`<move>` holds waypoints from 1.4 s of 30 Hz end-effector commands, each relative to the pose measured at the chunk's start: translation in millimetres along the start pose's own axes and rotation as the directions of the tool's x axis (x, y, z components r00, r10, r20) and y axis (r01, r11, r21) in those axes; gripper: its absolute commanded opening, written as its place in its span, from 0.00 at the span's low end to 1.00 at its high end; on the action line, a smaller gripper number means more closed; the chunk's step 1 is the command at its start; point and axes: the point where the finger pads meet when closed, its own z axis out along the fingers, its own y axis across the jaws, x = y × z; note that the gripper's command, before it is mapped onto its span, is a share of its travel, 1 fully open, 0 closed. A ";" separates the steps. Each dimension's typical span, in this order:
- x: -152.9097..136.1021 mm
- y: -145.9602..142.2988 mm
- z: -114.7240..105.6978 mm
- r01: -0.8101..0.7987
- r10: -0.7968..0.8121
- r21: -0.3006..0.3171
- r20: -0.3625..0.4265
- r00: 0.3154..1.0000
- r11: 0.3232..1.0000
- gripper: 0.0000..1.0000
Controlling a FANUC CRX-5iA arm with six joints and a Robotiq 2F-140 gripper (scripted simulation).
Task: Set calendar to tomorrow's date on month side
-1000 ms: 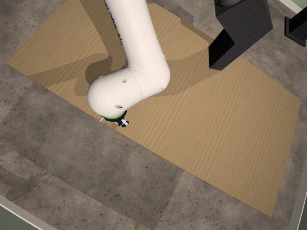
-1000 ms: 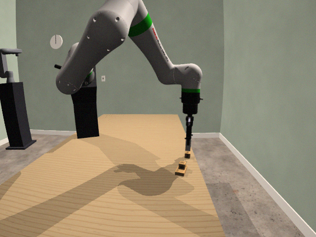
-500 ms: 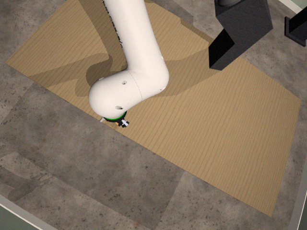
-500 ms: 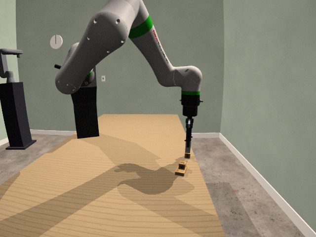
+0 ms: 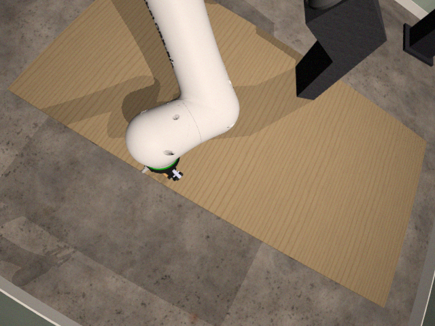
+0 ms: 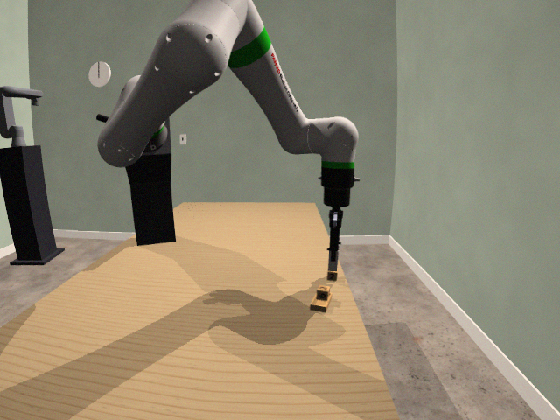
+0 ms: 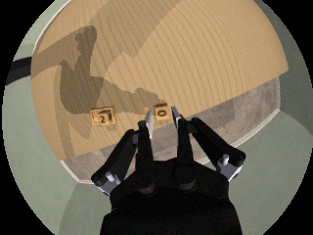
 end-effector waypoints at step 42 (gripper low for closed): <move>-0.2 0.2 13.8 0.000 0.000 0.000 0.000 1.000 1.000 0.35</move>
